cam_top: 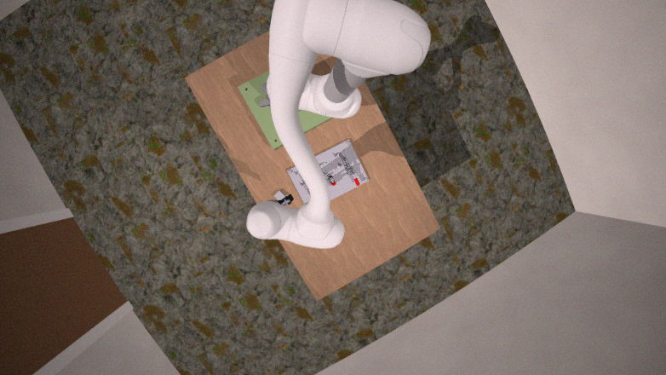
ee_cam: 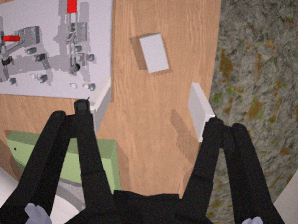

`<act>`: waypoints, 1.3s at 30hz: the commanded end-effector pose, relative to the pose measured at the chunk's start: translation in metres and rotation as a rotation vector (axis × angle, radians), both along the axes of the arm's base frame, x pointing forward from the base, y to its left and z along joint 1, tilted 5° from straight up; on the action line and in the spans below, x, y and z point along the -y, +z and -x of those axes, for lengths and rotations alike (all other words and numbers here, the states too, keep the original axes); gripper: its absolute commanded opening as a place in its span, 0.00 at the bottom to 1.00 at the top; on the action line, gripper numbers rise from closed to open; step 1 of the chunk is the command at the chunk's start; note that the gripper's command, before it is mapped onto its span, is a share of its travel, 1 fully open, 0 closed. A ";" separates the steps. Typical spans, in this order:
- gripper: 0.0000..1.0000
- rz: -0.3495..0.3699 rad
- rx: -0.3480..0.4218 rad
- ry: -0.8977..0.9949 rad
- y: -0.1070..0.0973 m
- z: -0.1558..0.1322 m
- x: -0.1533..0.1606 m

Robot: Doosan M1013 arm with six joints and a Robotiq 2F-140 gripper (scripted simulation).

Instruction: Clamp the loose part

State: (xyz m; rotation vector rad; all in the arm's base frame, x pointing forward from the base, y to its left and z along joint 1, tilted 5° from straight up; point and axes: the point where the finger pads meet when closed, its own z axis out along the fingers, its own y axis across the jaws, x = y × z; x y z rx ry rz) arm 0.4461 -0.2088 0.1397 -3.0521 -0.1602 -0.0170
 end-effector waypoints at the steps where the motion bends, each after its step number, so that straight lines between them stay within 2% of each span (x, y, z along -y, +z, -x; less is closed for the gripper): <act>1: 0.62 0.002 0.001 -0.002 0.000 0.000 0.004; 18: 0.62 0.002 0.002 0.010 0.000 0.000 0.004; 29: 0.62 0.004 0.021 0.236 0.000 0.000 0.004; 39: 0.62 0.005 0.028 0.326 0.000 0.000 0.004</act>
